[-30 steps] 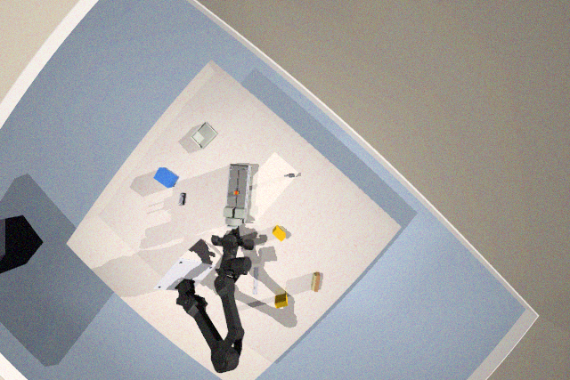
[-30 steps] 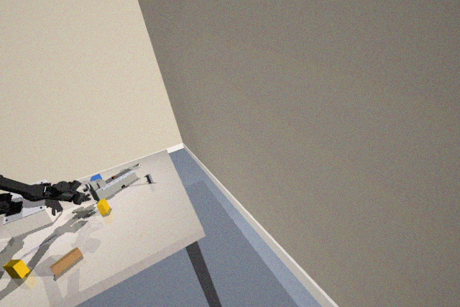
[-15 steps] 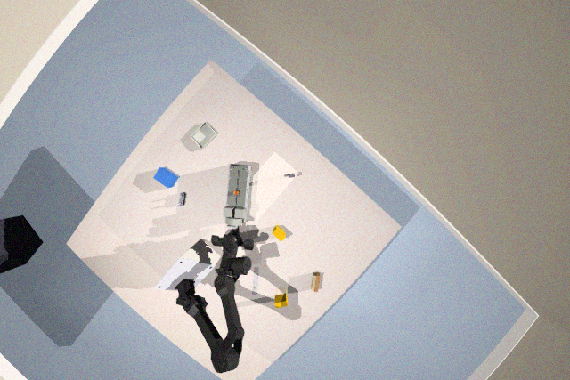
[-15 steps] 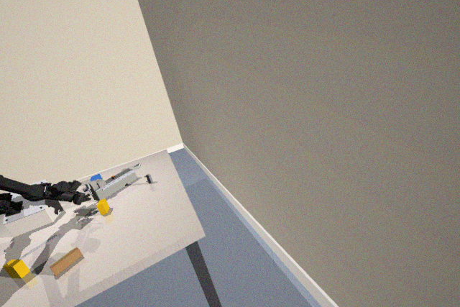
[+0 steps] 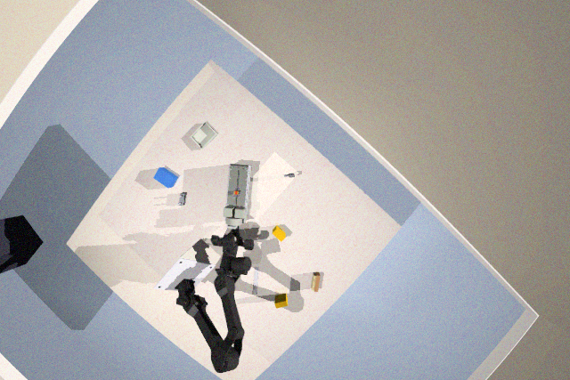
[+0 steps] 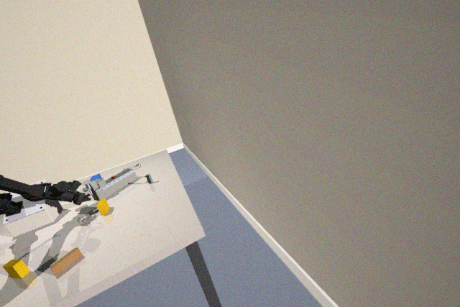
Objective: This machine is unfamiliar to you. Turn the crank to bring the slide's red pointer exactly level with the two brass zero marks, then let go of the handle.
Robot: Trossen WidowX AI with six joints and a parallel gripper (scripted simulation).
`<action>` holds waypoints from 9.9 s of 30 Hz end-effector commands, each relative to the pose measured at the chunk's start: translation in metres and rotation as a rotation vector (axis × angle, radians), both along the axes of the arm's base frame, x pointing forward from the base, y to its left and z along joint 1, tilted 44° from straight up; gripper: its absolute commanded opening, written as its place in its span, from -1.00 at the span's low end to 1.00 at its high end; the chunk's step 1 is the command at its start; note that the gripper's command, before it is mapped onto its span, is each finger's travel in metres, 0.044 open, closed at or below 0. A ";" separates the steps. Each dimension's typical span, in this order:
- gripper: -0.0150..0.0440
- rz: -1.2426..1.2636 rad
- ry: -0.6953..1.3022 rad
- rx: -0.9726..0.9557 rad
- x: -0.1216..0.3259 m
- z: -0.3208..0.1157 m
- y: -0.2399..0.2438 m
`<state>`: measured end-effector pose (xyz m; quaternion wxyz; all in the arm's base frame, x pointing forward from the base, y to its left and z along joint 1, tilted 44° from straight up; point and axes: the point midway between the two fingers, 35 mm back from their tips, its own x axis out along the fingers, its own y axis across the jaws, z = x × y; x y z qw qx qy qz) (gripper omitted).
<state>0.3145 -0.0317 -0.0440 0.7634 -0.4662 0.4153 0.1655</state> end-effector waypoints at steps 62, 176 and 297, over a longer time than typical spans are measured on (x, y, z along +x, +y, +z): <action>-0.49 0.003 0.008 0.005 -0.002 -0.002 0.001; -0.49 0.003 0.008 0.005 -0.002 -0.002 0.001; 1.00 -0.164 -0.047 -0.006 0.019 0.105 0.139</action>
